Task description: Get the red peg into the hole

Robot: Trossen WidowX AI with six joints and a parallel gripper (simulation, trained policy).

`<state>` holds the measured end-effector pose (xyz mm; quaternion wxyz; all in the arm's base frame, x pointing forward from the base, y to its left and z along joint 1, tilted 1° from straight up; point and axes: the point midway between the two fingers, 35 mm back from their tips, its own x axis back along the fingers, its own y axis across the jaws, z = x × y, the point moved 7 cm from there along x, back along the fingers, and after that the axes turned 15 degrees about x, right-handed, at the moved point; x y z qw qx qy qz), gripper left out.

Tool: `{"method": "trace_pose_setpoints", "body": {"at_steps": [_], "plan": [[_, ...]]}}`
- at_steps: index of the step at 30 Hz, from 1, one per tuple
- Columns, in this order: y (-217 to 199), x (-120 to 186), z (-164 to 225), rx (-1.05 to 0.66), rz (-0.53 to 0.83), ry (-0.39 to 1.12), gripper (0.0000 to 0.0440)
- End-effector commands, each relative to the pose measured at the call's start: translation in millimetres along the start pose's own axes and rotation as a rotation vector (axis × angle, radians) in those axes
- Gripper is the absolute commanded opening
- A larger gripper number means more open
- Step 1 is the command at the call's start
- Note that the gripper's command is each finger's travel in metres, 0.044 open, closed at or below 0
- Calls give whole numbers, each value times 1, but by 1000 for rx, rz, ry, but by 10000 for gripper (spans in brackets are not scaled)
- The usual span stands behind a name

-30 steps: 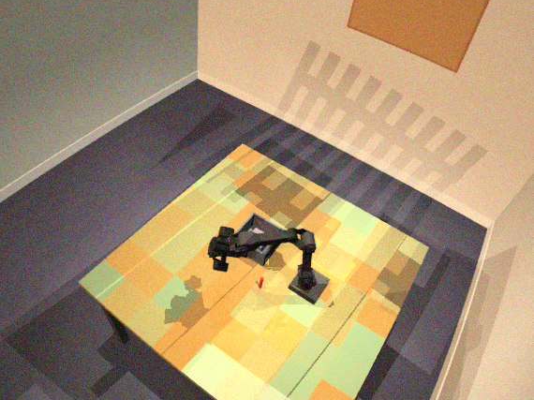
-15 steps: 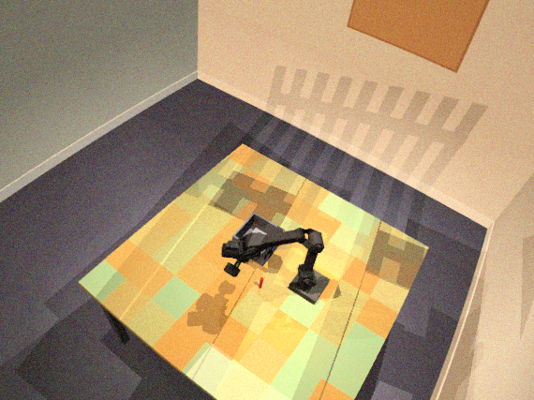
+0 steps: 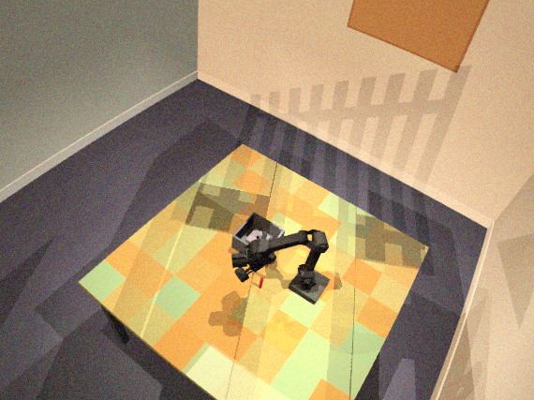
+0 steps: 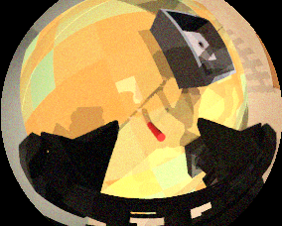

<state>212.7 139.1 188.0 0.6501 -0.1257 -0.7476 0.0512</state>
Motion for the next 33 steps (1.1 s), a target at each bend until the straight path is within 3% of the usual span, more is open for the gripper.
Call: {"method": "trace_pose_setpoints", "body": {"at_steps": [1, 22, 24, 33], "plan": [[-1, -9, 10, -62, 10, 45, 440], [8, -86, 38, -257, 17, 102, 432], [8, -92, 40, -260, 19, 110, 399], [8, -109, 44, -287, 43, 161, 163]]}}
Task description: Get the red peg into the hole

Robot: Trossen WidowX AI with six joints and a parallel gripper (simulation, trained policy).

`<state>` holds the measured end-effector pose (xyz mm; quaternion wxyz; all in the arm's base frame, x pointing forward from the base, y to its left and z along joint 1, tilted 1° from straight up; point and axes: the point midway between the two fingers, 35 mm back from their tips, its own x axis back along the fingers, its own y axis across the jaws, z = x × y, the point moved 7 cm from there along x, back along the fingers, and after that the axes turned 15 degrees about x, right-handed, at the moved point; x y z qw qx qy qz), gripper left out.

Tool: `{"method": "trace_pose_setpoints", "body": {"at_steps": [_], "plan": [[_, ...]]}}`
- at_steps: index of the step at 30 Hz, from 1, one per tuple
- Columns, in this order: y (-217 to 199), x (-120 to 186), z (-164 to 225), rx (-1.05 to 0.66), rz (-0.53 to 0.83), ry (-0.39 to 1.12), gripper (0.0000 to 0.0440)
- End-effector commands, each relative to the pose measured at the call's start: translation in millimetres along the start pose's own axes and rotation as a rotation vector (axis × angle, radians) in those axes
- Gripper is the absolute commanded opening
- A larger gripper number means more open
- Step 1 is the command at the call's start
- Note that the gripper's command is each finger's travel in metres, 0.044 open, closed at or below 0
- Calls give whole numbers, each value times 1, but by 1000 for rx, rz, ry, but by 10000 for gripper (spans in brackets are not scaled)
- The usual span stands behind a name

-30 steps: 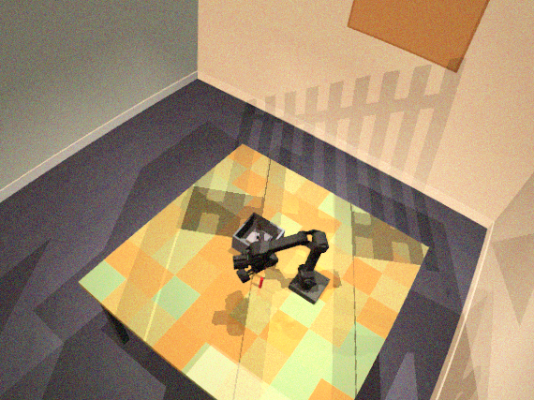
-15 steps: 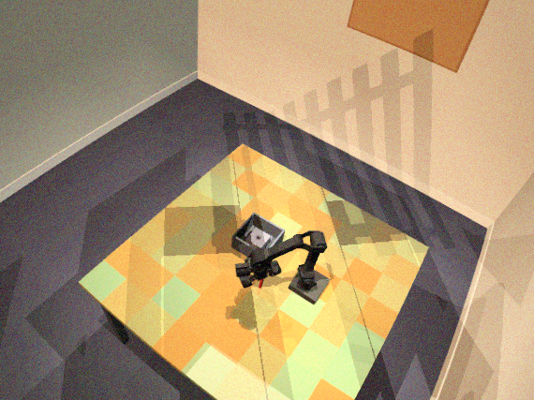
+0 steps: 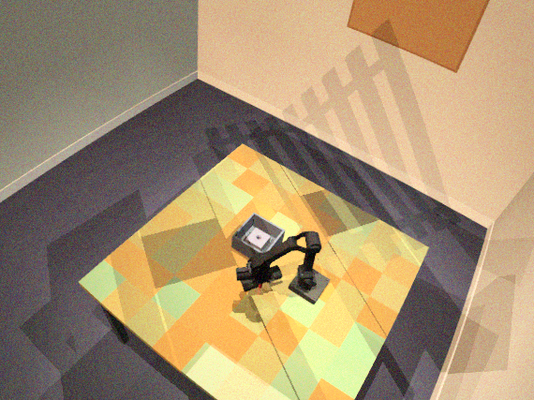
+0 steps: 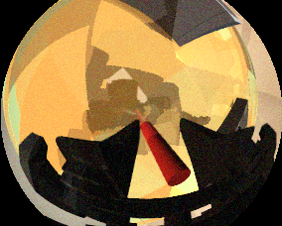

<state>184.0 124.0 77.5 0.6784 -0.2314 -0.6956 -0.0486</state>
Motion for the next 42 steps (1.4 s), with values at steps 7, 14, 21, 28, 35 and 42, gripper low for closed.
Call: {"method": "trace_pose_setpoints", "body": {"at_steps": [7, 14, 21, 28, 35, 42], "plan": [[-3, -5, -2, -19, 48, 27, 15], [-14, 22, -12, -22, 73, -32, 0], [-28, 51, -23, -37, 86, -81, 0], [-40, 77, -40, -96, 82, -127, 0], [-54, 90, -63, -187, 76, -161, 0], [-69, 95, -90, -274, 66, -185, 0]]}}
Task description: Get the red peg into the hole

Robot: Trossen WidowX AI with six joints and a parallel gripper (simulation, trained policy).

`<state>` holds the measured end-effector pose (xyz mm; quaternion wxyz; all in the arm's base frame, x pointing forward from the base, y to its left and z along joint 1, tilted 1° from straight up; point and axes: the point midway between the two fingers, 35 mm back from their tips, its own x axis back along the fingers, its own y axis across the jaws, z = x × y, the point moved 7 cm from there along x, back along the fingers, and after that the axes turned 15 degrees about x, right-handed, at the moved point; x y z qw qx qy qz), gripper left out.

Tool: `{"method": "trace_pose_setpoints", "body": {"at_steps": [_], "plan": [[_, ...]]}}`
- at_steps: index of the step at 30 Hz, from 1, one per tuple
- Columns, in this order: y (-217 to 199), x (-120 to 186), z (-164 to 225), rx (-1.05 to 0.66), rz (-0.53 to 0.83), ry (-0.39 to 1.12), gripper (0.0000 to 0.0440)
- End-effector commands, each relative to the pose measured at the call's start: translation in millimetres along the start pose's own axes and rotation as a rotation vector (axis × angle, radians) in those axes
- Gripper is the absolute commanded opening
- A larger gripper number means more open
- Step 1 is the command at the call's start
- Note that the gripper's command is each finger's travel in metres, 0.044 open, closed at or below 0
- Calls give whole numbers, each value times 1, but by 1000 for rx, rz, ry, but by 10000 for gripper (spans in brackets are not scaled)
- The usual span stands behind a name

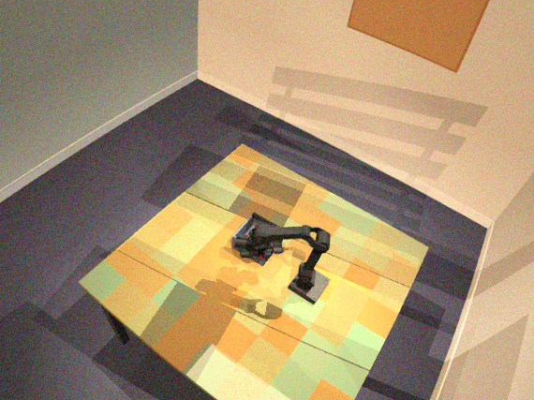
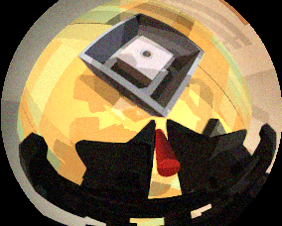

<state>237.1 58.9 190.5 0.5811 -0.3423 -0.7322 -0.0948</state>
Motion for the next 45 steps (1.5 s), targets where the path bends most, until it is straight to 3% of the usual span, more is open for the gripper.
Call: {"method": "trace_pose_setpoints", "body": {"at_steps": [1, 19, 37, 39, 44, 45], "plan": [[-3, -2, -12, -28, 1, -11, 0], [-26, -35, -84, -135, -7, -10, 0], [-38, -92, -129, -49, -77, 37, 1], [-37, -99, -130, -29, -85, 50, 23], [-35, -115, -133, -2, -104, 86, 145], [-35, -116, -135, 13, -108, 86, 146]]}}
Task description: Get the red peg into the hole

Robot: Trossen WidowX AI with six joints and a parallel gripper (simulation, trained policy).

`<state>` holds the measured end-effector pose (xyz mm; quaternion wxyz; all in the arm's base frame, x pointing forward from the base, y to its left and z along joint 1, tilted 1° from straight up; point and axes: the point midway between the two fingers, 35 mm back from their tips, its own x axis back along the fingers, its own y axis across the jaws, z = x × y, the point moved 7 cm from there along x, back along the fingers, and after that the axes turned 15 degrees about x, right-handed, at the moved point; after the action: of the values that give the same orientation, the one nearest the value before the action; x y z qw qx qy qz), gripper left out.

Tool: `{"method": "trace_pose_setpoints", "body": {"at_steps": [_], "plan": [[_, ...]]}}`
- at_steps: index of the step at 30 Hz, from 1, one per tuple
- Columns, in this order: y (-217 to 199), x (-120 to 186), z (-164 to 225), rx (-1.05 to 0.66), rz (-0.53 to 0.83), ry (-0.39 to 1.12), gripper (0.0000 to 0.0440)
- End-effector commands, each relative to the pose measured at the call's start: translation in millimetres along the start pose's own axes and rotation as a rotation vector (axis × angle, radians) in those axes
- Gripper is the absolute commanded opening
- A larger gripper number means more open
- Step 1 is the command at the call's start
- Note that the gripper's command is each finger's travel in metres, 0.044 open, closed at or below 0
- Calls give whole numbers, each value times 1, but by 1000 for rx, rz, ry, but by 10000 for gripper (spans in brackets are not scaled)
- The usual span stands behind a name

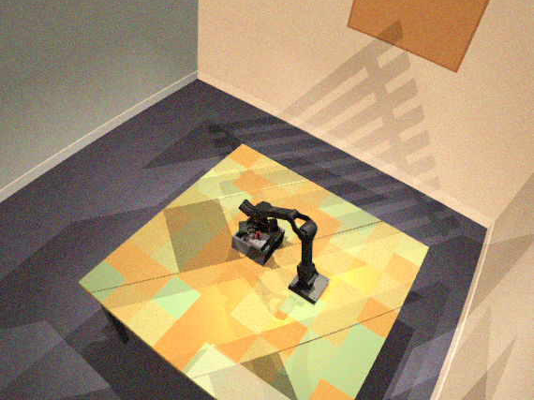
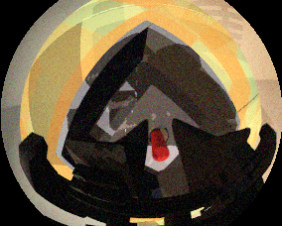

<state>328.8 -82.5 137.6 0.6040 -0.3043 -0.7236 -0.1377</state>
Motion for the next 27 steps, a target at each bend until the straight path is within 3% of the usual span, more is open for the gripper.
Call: {"method": "trace_pose_setpoints", "body": {"at_steps": [1, 3, 13, 27], "plan": [[0, -5, -6, 30, -17, 6, 148], [1, -4, -11, 44, -29, 6, 174], [15, 6, -37, 76, -115, 37, 436], [42, 32, -66, 115, -260, -15, 440]]}}
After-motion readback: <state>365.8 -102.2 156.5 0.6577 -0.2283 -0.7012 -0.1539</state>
